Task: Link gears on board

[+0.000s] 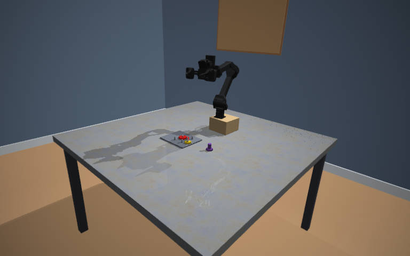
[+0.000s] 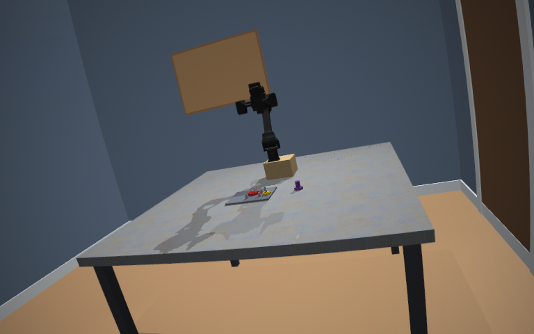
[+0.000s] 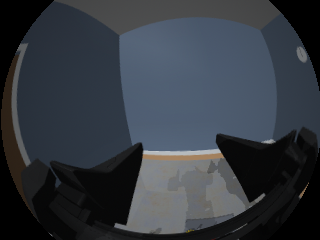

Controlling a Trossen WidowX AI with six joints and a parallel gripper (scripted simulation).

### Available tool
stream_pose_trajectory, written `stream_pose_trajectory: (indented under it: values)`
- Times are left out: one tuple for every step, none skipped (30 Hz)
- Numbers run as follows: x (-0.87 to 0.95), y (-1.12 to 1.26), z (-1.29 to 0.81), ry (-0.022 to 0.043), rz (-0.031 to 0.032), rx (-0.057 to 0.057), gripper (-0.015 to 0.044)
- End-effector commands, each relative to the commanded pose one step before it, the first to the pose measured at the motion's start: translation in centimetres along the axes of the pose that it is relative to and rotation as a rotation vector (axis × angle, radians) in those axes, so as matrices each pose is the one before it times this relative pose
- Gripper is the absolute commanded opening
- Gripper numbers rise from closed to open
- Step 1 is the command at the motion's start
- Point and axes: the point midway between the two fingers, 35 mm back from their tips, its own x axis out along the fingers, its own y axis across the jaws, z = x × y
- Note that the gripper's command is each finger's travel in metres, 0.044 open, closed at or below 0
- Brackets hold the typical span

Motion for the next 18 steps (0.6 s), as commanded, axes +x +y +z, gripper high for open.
stream_pose_trajectory:
  values:
    - [0.161,0.064,-0.214,0.01128,0.00194,0.0075,0.0426]
    - [0.476,0.191,-0.645,0.03394,0.00534,0.0223,0.044]
    - [0.786,0.304,-1.081,0.05682,0.00729,0.0366,0.044]
    - [0.97,0.342,-1.334,0.07044,0.00615,0.0442,0.044]
    - [0.98,0.298,-1.329,0.07076,0.00294,0.0432,0.044]
    - [0.989,0.254,-1.32,0.07084,-0.00037,0.0422,0.044]
    - [0.997,0.21,-1.309,0.07075,-0.00373,0.0412,0.044]
    - [1.005,0.166,-1.295,0.07048,-0.00715,0.0402,0.044]
    - [1.042,0.115,-1.295,0.06925,-0.01145,0.0406,0.044]
    - [1.05,0.073,-1.278,0.06857,-0.01503,0.0395,0.044]
    - [1.057,0.031,-1.258,0.06764,-0.01862,0.0385,0.044]
    - [1.063,-0.01,-1.236,0.06651,-0.02221,0.0375,0.044]
    - [1.068,-0.049,-1.211,0.06516,-0.02578,0.0366,0.044]
    - [1.072,-0.087,-1.184,0.06359,-0.02931,0.0357,0.044]
    - [1.076,-0.123,-1.155,0.06181,-0.0328,0.0349,0.044]
    - [1.078,-0.157,-1.124,0.05981,-0.03622,0.0341,0.044]
    - [0.997,-0.175,-1.079,0.05966,-0.03822,0.0312,0.044]
    - [1.0,-0.205,-1.049,0.05777,-0.04157,0.0309,0.044]
